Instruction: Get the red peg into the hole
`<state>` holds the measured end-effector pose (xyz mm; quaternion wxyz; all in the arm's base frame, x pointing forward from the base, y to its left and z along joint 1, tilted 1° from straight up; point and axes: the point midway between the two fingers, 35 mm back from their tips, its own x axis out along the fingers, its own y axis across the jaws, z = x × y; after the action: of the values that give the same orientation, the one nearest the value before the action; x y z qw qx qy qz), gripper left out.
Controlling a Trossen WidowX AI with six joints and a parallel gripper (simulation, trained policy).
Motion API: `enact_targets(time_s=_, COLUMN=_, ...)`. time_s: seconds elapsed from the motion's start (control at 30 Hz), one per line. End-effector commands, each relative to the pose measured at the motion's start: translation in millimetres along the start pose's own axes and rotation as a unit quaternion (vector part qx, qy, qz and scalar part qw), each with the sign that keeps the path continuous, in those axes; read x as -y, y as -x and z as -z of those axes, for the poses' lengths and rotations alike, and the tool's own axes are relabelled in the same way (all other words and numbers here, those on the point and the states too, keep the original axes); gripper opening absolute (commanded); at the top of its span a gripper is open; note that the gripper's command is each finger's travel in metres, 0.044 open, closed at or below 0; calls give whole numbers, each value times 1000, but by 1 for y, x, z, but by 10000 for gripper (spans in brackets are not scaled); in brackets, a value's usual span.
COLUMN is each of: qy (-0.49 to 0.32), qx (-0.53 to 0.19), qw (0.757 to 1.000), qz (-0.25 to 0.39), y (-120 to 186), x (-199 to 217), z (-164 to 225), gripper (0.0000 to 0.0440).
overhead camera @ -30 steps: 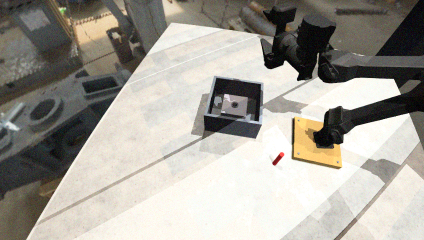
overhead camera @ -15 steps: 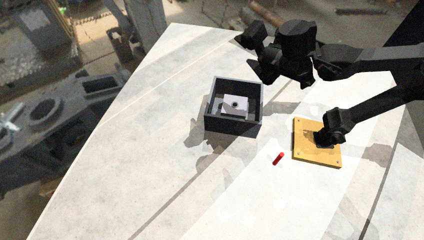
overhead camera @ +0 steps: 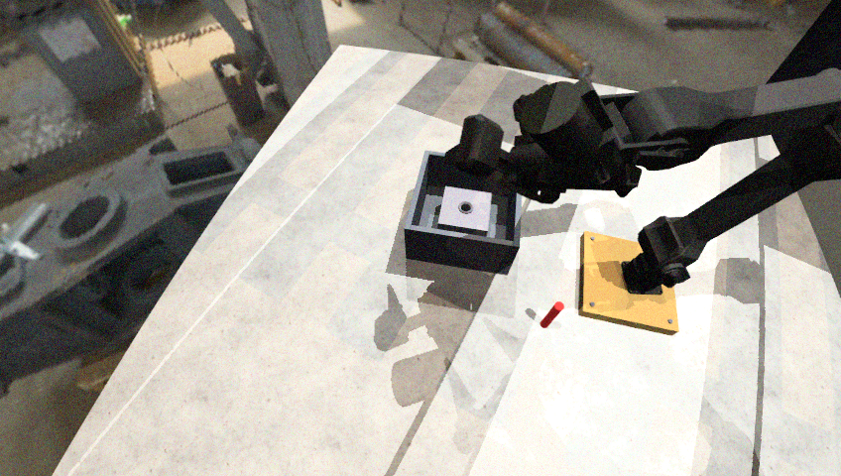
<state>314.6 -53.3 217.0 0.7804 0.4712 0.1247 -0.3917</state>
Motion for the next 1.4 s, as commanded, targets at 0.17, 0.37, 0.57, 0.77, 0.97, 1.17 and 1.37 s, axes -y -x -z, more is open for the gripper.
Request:
enact_targets(time_s=0.17, qy=97, qx=-87, qw=990, qz=45, y=16, x=14, z=46, gripper=440)
enact_targets(time_s=0.37, qy=166, qx=-152, qw=971, qz=83, y=33, x=32, z=78, gripper=440)
enact_targets(time_s=0.57, qy=230, qx=-216, qw=941, qz=125, y=54, x=55, z=108, gripper=440)
enact_targets(time_s=0.77, qy=282, qx=-271, qw=905, qz=169, y=77, x=80, z=133, gripper=440)
enact_targets(time_s=0.97, qy=316, qx=-297, qw=880, qz=194, y=87, x=97, z=149, gripper=440)
enact_targets(time_s=1.17, qy=342, qx=-306, qw=864, qz=209, y=84, x=115, z=162, gripper=440)
enact_targets(time_s=1.37, qy=357, qx=-308, qw=855, qz=215, y=73, x=134, z=178, gripper=440)
